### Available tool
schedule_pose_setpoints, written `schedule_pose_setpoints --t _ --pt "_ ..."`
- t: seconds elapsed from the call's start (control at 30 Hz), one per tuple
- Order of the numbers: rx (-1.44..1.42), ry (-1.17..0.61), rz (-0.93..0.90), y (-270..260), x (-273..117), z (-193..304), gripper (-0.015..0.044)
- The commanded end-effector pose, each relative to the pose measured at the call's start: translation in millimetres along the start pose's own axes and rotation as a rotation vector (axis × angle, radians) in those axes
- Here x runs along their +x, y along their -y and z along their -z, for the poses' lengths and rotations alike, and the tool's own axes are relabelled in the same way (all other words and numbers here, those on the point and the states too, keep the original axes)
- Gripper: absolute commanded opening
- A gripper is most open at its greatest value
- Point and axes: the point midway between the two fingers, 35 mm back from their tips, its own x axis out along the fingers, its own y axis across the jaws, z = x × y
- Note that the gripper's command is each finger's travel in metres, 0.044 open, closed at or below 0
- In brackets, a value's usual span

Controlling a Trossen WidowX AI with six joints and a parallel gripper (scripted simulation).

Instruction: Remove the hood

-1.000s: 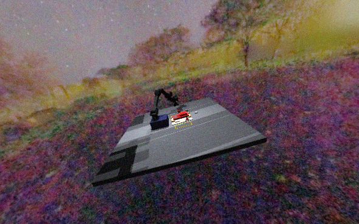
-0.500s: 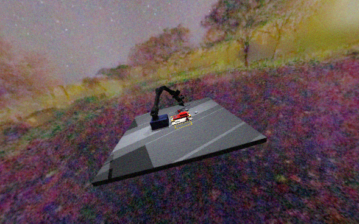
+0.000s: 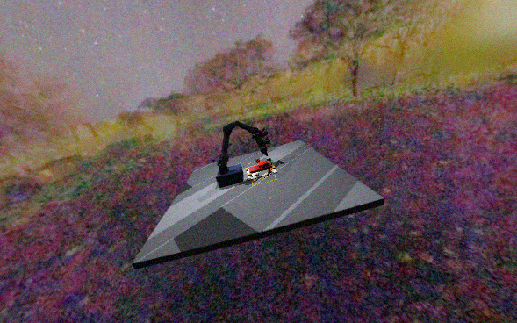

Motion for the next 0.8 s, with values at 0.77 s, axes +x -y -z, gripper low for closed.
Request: schedule_pose_setpoints --t 0.77 --pt "-0.050 -0.246 0.005 99.4 -26.9 35.1 0.0440"
